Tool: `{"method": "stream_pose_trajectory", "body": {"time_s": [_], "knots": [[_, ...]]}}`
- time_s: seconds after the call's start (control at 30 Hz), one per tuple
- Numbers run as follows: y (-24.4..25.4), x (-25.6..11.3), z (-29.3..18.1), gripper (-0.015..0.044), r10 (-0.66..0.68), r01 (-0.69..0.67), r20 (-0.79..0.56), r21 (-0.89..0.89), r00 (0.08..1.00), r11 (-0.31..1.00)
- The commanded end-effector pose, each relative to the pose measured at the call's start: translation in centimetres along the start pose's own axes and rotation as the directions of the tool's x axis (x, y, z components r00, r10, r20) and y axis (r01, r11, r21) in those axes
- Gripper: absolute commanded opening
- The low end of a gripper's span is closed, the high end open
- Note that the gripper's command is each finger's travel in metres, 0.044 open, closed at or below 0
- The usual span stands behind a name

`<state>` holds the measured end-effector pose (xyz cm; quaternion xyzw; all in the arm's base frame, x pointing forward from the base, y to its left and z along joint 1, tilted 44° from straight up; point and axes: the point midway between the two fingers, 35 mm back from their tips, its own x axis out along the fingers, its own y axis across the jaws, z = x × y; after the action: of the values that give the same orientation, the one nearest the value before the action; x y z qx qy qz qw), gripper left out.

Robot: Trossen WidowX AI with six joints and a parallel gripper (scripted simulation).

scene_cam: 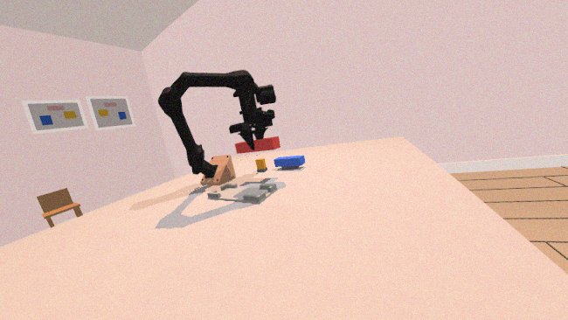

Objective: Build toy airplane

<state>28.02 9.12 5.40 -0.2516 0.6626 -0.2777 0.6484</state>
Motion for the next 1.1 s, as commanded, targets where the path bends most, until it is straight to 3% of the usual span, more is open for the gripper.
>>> {"method": "stream_pose_trajectory", "body": {"time_s": [0.0,1.07], "knots": [[-0.1,-1.3,-0.1,0.0000,0.008,-0.008,0.005,0.007,1.000,1.000],[-8.8,2.9,1.4,0.0000,0.023,-0.023,0.010,-0.006,1.000,1.000]]}}
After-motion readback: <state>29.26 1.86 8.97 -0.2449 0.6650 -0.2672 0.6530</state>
